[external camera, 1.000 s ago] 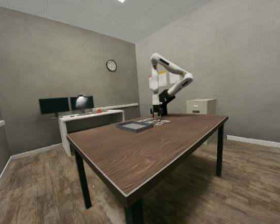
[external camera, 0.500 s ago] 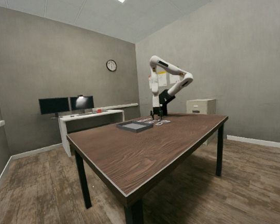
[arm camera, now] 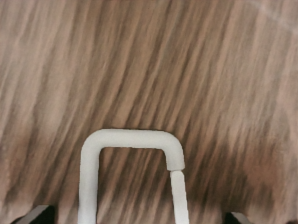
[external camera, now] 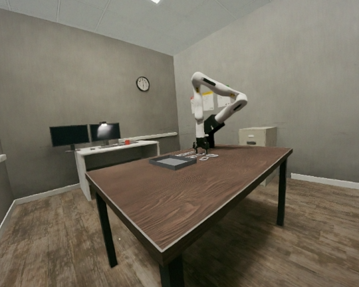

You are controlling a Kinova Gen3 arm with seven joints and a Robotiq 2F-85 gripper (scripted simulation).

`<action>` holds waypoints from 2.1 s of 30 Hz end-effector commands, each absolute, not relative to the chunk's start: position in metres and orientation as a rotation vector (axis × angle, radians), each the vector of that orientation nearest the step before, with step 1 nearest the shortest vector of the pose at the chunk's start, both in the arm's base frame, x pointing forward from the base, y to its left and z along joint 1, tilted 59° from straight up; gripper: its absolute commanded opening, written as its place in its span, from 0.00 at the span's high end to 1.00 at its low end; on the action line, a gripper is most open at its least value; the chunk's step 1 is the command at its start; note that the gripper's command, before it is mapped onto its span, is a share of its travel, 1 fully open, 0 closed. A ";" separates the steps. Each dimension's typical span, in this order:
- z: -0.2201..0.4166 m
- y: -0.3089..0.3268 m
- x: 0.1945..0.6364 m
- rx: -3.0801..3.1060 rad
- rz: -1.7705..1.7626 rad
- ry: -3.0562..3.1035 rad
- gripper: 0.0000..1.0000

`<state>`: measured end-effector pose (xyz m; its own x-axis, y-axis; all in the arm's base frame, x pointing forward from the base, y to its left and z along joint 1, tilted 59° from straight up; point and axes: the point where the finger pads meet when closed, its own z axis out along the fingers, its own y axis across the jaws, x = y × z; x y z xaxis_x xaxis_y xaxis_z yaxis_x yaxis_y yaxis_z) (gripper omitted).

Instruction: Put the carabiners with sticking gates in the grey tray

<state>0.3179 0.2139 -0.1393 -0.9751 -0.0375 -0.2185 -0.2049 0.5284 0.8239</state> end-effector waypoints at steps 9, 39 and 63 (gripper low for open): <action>-0.139 0.213 0.318 -0.207 1.430 2.591 0.25; -0.139 0.213 0.318 -0.207 1.430 2.590 0.25; -0.139 0.213 0.318 -0.207 1.430 2.590 0.29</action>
<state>0.3183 0.2128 -0.1383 -0.9749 -0.0366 -0.2195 -0.2053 0.5282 0.8239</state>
